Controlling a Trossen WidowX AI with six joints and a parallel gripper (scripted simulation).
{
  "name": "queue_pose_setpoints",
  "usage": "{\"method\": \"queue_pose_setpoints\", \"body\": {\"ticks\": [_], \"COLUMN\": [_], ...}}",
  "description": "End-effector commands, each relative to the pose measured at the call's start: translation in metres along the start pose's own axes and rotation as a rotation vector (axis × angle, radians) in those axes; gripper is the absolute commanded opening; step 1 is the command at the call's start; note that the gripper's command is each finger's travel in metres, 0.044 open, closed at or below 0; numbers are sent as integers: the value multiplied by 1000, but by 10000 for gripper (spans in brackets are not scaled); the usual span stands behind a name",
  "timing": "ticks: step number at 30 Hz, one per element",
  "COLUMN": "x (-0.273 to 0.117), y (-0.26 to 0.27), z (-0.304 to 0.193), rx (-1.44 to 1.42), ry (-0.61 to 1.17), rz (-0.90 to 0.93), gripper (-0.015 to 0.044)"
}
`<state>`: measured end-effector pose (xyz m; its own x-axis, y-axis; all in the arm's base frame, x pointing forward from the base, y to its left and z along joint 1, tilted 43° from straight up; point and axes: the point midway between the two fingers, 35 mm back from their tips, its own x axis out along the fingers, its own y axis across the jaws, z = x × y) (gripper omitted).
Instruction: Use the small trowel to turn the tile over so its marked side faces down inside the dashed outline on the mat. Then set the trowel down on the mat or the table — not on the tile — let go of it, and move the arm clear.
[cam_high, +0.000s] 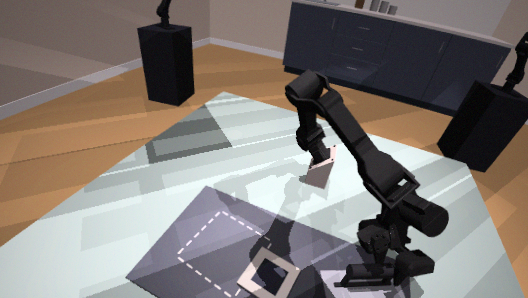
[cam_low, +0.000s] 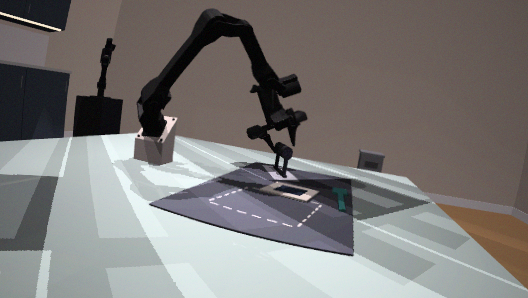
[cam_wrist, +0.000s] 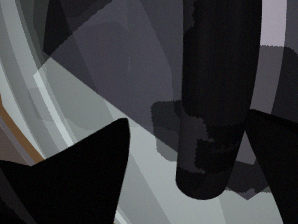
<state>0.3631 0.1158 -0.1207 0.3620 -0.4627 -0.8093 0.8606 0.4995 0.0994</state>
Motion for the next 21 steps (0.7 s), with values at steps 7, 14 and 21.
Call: {"method": "queue_pose_setpoints", "body": {"ticks": [7,14,21], "x": [-17,-31,-27], "y": [-24,-39,-36], "z": [25,40,41], "rx": [27,43,42], "ry": [-63,-104,-103], "rz": [289,395,394], "gripper": [300,300,300]}}
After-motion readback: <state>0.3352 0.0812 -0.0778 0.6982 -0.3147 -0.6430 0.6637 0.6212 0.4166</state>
